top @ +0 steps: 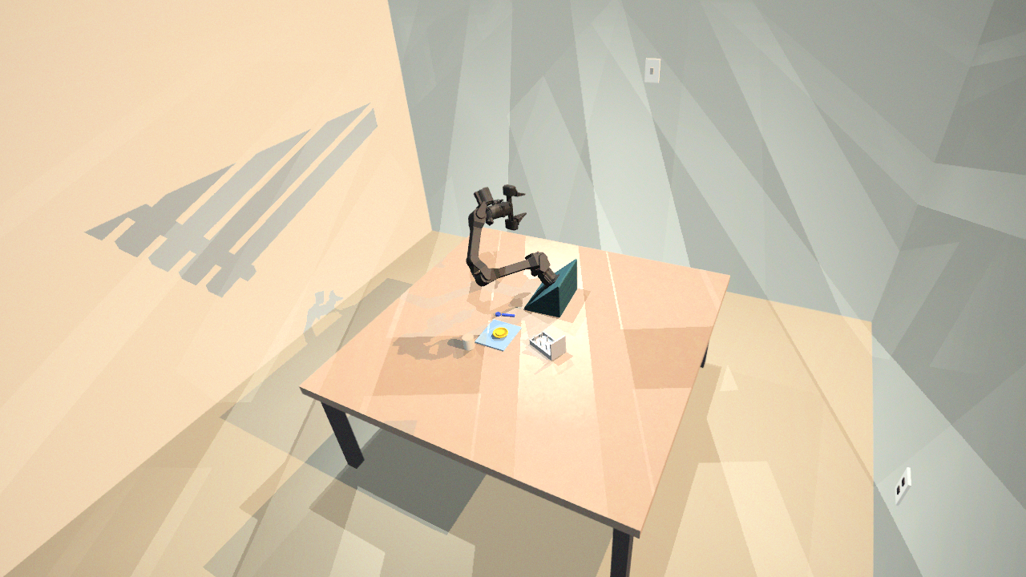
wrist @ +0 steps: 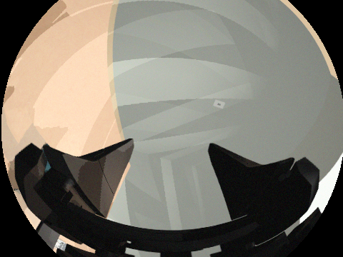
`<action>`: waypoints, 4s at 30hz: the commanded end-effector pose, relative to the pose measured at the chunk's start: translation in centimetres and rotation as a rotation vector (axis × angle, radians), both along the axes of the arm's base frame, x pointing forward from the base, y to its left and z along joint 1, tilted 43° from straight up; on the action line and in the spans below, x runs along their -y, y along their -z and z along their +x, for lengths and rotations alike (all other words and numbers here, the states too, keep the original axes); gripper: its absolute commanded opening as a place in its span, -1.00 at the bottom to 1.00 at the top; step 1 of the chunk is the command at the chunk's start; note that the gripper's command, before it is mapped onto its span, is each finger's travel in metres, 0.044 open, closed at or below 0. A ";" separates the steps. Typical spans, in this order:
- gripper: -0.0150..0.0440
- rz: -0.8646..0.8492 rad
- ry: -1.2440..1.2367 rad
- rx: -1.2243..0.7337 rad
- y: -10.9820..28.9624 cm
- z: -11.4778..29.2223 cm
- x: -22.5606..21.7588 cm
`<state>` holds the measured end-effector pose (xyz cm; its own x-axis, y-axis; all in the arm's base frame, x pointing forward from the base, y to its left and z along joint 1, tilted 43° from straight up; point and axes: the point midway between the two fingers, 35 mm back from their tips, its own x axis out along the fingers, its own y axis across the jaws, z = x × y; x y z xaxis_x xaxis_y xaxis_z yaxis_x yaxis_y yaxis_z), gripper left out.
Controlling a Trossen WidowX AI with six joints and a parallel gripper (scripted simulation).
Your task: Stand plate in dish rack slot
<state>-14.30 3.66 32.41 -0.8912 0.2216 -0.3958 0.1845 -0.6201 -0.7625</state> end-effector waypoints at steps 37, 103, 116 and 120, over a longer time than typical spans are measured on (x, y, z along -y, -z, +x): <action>0.86 -0.366 1.149 0.161 5.9 6.7 -17.0; 0.86 -1.039 3.193 -0.015 18.6 42.3 -5.0; 0.86 -1.212 3.596 -0.083 21.9 44.5 4.1; 0.86 -1.269 3.714 -0.100 23.0 44.4 7.0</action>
<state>30.17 -1.24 10.15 0.1794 -0.5979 -0.7813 -0.1272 0.7734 -0.6211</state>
